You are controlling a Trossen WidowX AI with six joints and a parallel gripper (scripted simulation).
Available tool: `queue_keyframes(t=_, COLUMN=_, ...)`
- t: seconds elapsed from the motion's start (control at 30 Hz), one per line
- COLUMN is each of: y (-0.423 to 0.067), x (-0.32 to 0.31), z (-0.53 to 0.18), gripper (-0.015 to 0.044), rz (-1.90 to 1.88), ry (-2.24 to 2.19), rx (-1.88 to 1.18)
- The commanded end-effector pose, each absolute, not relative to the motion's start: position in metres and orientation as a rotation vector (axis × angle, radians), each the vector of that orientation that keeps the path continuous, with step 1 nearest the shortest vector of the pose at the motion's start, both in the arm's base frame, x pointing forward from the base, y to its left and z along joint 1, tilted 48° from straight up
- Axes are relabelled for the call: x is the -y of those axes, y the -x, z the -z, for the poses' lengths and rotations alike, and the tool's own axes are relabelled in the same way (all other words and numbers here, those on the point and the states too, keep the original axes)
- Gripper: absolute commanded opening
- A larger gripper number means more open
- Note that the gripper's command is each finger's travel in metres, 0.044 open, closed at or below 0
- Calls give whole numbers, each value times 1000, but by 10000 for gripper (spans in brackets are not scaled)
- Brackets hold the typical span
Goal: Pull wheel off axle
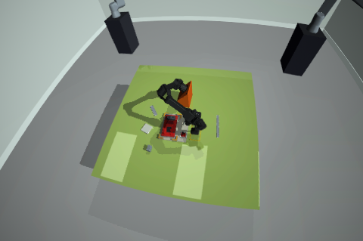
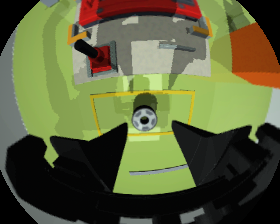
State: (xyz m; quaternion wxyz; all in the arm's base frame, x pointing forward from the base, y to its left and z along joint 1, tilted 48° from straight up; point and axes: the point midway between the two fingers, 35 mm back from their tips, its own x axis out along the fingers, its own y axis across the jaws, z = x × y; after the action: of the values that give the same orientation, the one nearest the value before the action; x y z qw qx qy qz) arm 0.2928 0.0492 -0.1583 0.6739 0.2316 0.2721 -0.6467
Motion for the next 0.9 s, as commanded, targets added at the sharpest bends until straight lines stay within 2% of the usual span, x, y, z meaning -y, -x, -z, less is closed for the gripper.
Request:
queue_keyframes(t=0.0, y=-296, x=-74, z=138, gripper=300, rz=1435, ry=-543, rx=-605)
queue_keyframes(t=0.1, y=-296, x=-74, z=138, gripper=300, rz=1435, ry=-543, rx=-605)
queue_keyframes(t=0.27, y=-269, x=-77, z=120, gripper=431, rz=1430, ry=-540, rx=-611)
queue_keyframes(t=0.3, y=-261, x=-78, z=114, gripper=440, rz=1430, ry=-541, rx=-612)
queue_keyframes(t=0.5, y=-215, x=-79, z=81, gripper=440, rz=1436, ry=-540, rx=-610)
queue_keyframes(t=0.87, y=-214, x=-79, z=80, gripper=440, rz=1437, ry=-540, rx=-610)
